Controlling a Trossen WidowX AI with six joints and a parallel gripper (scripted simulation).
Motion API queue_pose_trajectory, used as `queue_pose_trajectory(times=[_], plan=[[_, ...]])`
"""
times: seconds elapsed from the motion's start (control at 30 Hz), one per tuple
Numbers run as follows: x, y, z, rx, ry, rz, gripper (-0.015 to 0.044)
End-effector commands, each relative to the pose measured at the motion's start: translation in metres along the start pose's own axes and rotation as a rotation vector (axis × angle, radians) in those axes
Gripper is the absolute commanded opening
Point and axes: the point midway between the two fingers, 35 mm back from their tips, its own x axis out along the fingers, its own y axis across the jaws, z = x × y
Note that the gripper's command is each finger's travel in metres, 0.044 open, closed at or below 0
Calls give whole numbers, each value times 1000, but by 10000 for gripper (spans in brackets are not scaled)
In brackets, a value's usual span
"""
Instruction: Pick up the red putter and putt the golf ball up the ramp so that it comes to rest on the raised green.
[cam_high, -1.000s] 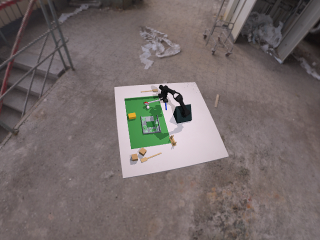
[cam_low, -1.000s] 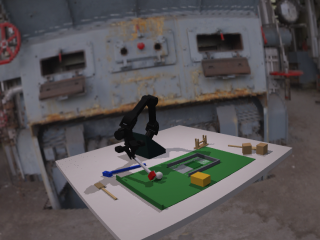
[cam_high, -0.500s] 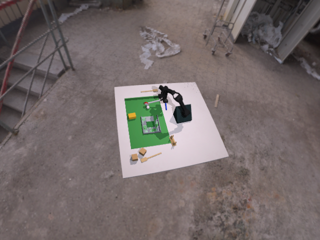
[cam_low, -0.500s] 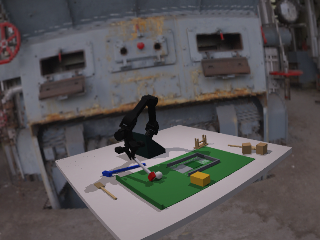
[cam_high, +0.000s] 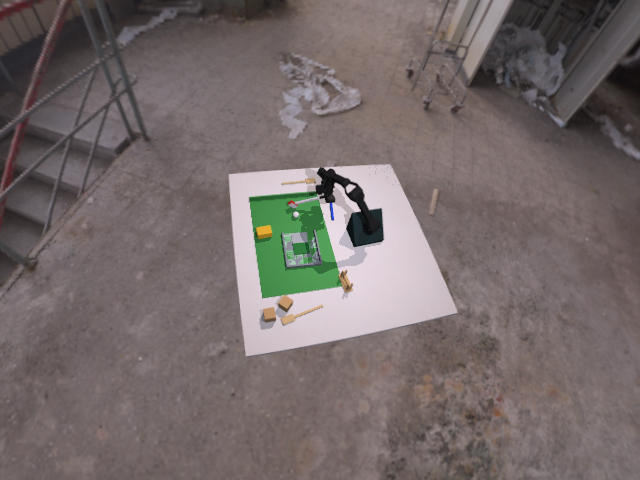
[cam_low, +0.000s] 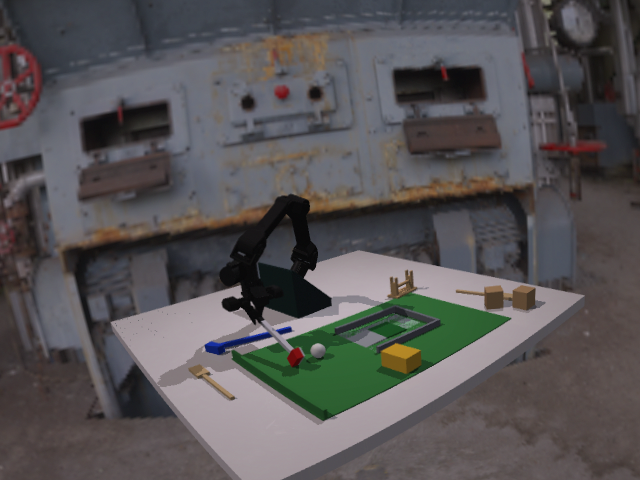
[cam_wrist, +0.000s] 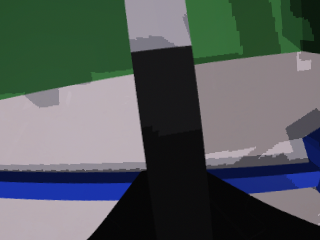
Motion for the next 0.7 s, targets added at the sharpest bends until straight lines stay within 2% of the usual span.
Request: queue_pose_trajectory(times=[0.0, 0.13, 0.43, 0.67], plan=[[0, 0, 0, 0, 0, 0, 0], [-2, 18, 4, 0, -1, -1, 0], [0, 128, 2, -5, -1, 5, 0], [-5, 136, 1, -5, -1, 6, 0]])
